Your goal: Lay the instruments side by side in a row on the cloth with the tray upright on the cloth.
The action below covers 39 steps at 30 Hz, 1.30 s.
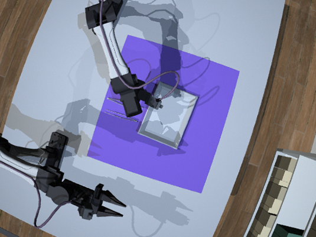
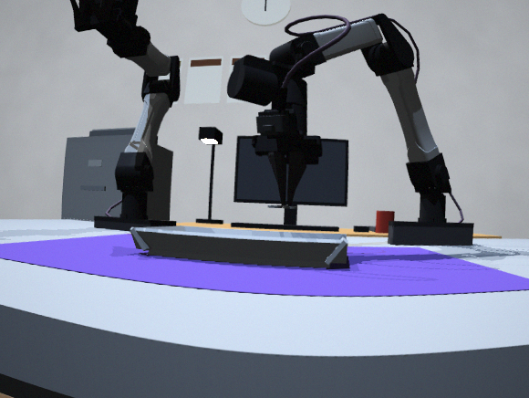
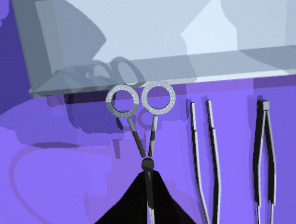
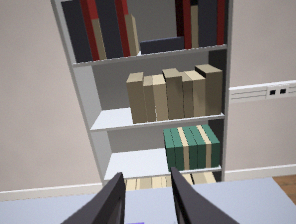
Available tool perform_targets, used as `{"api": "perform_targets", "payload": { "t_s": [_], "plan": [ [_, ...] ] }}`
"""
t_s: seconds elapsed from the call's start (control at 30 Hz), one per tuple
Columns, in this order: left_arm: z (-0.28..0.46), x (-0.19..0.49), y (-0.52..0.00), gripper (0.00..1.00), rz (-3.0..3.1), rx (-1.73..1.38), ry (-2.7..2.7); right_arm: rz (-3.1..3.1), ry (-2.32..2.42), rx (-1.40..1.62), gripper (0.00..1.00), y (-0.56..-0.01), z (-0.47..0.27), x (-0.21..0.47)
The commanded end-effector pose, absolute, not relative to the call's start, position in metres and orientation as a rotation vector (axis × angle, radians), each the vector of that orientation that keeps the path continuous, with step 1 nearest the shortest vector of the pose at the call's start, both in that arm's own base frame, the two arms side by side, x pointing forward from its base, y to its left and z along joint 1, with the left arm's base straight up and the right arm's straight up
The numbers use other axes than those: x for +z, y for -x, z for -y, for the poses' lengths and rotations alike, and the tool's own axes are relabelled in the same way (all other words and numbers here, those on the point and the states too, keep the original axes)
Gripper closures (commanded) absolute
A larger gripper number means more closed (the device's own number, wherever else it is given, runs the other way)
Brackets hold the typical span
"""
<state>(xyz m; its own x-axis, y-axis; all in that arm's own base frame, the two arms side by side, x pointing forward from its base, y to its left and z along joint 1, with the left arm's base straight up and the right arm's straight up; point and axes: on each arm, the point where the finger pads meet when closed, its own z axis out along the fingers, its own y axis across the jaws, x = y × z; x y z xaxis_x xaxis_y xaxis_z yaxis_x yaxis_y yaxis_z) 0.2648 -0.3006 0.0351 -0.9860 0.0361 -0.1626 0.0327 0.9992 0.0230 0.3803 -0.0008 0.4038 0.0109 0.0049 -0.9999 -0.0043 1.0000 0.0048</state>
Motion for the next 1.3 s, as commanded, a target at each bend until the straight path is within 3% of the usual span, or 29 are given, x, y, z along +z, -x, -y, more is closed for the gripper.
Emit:
{"api": "perform_targets", "payload": {
  "t_s": [0.0,0.63,0.73,1.27],
  "plan": [
    [0.312,0.048,-0.264,0.94,-2.888,-0.07,0.022,-1.473,0.004,0.024,0.67,-0.377,-0.001,0.426],
    [0.296,0.011,-0.214,0.94,-2.893,-0.05,0.074,-1.473,0.004,0.024,0.67,-0.377,-0.001,0.426],
    [0.284,-0.013,-0.208,0.94,-2.943,0.066,0.03,-1.473,0.004,0.024,0.67,-0.377,-0.001,0.426],
    [0.284,-0.026,-0.208,0.94,-2.955,0.052,0.051,-1.473,0.004,0.024,0.67,-0.377,-0.001,0.426]
  ]
}}
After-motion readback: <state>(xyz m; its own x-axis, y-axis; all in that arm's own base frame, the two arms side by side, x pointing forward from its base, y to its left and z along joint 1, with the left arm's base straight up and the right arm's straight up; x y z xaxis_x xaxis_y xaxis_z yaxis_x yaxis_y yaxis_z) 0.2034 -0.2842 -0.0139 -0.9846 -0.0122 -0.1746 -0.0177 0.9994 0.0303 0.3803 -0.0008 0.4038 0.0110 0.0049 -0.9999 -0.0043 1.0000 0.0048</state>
